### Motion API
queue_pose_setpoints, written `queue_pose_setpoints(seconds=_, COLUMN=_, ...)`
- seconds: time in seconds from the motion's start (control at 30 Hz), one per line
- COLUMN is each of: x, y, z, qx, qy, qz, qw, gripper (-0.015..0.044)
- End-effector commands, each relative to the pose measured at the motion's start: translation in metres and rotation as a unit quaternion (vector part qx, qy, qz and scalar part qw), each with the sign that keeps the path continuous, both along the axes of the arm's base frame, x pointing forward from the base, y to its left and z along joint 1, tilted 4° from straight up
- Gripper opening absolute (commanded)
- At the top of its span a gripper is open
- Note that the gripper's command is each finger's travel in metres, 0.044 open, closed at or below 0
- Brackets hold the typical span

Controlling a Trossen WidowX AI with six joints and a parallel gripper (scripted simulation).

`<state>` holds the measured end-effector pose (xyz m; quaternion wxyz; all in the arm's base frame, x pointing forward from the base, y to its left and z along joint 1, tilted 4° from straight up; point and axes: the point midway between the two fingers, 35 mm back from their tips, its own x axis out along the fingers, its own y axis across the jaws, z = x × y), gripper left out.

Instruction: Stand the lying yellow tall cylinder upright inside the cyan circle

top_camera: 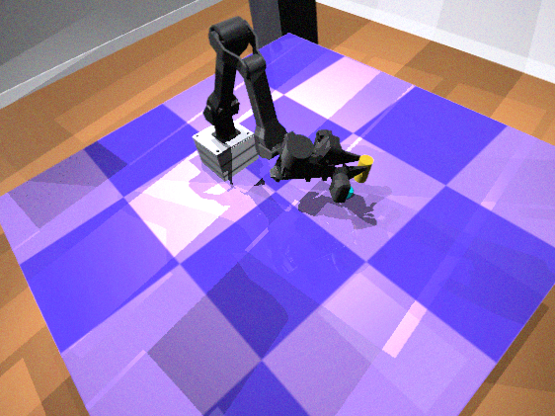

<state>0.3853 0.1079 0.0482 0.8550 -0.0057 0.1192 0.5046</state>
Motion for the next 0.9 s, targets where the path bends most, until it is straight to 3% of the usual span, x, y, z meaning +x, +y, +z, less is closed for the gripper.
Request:
queue_pose_setpoints(seconds=0.0, x=-0.006, y=-0.002, z=0.000, qx=0.009, qy=-0.001, qz=0.005, qw=1.000, gripper=0.0105)
queue_pose_setpoints(seconds=0.87, x=-0.034, y=-0.009, z=0.009, qx=0.042, qy=-0.038, qz=0.035, qw=0.998, gripper=0.0105)
